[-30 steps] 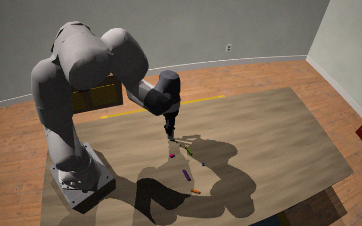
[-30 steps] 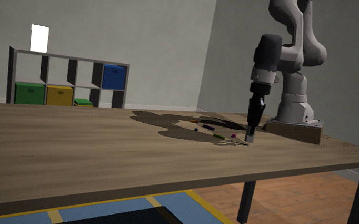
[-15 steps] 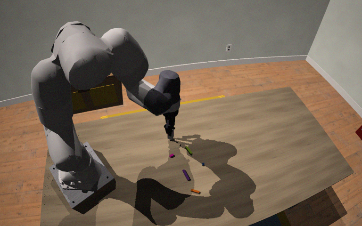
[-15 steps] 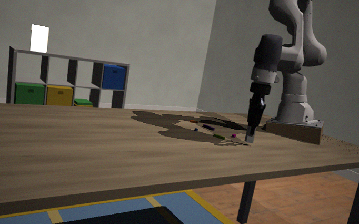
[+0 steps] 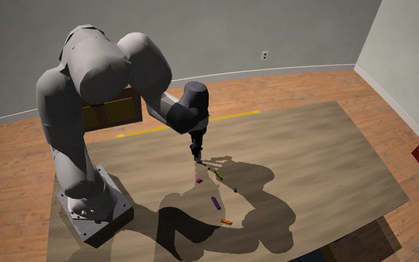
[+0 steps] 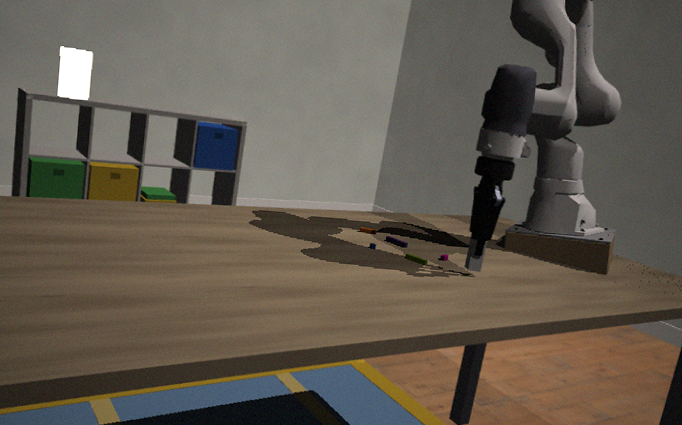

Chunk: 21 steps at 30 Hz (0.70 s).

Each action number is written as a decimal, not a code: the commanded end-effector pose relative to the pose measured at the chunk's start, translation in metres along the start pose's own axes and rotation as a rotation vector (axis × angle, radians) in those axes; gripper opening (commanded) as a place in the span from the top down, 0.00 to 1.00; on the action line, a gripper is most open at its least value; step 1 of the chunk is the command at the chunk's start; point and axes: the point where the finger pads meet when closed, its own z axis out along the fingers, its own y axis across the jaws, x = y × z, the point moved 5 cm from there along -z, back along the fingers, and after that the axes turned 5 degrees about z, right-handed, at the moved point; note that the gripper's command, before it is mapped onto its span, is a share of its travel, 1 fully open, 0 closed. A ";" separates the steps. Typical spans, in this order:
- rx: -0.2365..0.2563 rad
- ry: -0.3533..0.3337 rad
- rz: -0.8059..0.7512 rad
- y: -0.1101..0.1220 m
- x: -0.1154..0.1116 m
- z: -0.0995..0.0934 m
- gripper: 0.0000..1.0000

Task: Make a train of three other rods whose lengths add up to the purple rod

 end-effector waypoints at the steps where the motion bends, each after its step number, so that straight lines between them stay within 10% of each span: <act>1: -0.001 -0.002 0.005 0.001 -0.001 0.001 0.97; 21: -0.001 -0.002 0.005 0.001 -0.001 0.012 0.97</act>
